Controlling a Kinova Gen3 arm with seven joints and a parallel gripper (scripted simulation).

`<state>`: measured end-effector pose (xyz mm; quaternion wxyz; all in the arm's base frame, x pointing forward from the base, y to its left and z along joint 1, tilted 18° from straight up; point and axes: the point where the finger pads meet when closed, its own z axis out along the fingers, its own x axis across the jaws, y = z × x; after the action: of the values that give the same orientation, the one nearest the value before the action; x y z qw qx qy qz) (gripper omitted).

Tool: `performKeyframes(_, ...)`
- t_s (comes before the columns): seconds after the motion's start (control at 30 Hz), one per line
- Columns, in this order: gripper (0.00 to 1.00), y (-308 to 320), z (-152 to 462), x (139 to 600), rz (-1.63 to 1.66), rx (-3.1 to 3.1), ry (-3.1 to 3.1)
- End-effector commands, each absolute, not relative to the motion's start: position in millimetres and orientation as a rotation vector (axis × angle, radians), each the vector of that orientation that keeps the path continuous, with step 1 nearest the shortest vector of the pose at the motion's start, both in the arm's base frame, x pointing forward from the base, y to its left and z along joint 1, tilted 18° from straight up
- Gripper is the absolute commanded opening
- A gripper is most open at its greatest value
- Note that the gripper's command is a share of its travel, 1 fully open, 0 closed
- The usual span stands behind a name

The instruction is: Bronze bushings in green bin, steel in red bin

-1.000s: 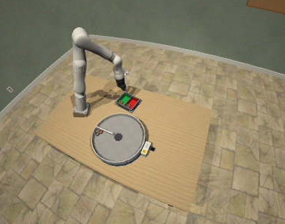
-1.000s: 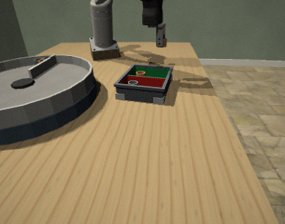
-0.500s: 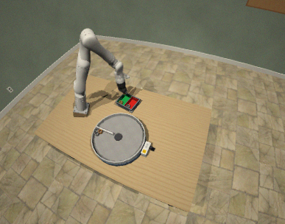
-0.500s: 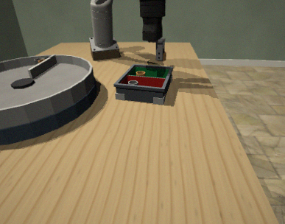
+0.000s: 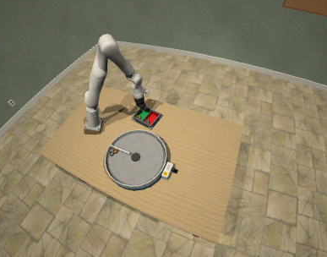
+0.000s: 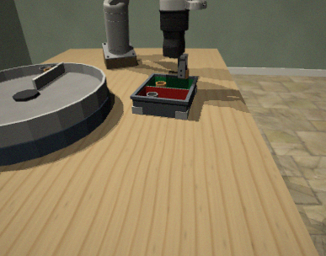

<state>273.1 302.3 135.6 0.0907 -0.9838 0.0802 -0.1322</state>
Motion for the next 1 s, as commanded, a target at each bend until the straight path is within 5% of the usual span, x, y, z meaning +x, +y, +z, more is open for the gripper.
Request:
performKeyframes(0.0,0.0,302.8,135.0,273.5,-0.394,-2.923,0.238)
performKeyframes(0.97,0.0,305.8,118.3,277.5,-0.392,-2.925,0.237)
